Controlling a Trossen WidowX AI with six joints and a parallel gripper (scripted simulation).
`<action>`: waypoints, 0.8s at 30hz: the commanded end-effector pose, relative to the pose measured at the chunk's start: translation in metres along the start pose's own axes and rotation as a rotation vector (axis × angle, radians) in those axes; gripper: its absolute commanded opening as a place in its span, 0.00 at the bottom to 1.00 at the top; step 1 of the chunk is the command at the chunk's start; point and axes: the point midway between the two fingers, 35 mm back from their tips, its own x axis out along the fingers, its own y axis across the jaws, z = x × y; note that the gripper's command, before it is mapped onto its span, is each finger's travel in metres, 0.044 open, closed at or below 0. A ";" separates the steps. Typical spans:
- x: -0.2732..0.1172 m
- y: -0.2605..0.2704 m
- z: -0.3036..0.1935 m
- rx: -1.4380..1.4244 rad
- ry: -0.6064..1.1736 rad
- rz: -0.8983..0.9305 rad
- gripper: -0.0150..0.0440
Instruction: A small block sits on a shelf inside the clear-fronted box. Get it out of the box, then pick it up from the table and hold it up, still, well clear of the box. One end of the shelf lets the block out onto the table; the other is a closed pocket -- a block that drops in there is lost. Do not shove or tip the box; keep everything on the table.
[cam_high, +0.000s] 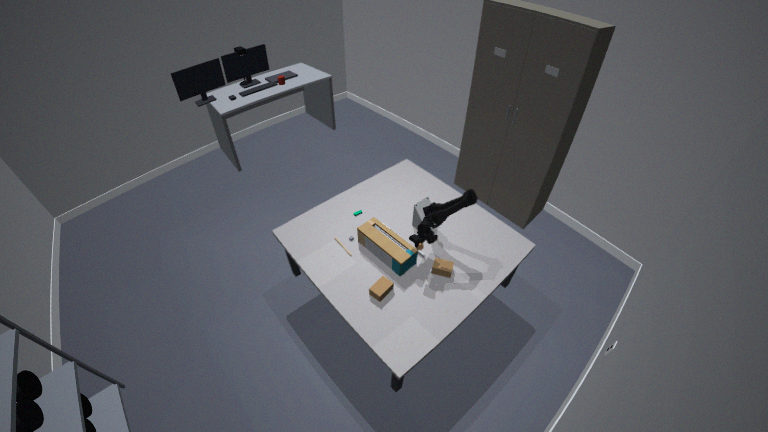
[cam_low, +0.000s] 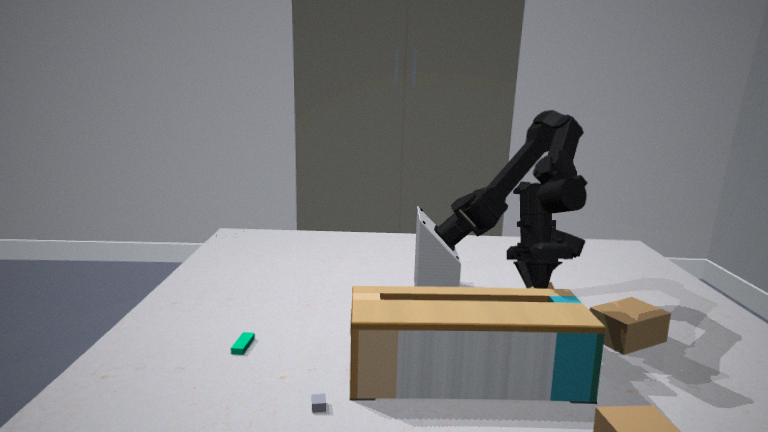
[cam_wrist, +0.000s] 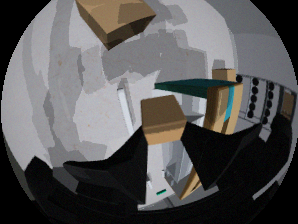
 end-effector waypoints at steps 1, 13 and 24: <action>-0.002 -0.001 -0.001 0.149 -0.006 0.006 0.25; -0.010 -0.002 -0.006 0.645 -0.015 0.022 0.25; -0.018 -0.002 -0.010 1.101 -0.022 0.040 0.25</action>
